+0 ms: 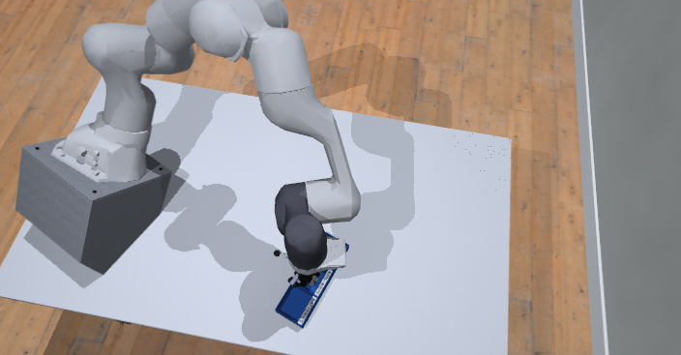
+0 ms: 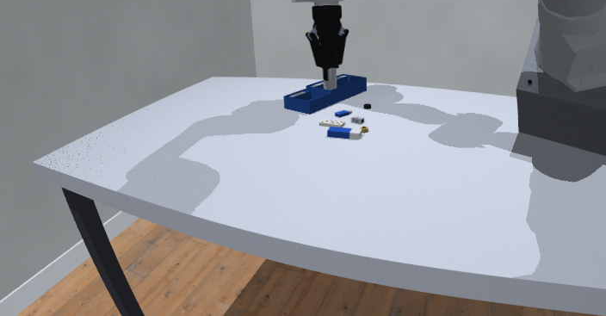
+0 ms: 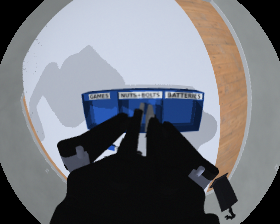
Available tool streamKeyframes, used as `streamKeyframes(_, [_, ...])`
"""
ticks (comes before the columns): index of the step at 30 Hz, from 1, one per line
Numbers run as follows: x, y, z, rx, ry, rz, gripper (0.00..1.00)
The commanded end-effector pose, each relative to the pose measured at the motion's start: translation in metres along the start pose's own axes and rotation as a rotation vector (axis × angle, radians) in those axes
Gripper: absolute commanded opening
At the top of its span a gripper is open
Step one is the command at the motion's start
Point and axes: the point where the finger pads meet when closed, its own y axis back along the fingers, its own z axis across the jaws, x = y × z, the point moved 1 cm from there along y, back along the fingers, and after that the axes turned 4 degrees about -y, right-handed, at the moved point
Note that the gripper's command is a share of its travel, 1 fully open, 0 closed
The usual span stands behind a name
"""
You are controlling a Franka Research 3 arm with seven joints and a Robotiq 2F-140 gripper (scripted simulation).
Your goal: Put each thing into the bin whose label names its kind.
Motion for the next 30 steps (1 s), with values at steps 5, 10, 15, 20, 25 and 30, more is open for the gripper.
streamKeyframes(5, [0.001,0.0,-0.001,0.002,0.006,0.003,0.05])
streamKeyframes(10, [0.001,0.006,-0.001,0.002,0.006,0.003,0.05])
streamKeyframes(15, [0.001,0.013,-0.001,0.002,0.006,0.003,0.05])
streamKeyframes(20, [0.001,0.017,-0.001,0.002,0.006,0.003,0.05])
streamKeyframes(25, [0.001,0.024,-0.001,0.002,0.006,0.003,0.05])
streamKeyframes(30, [0.001,0.033,-0.001,0.002,0.006,0.003,0.05])
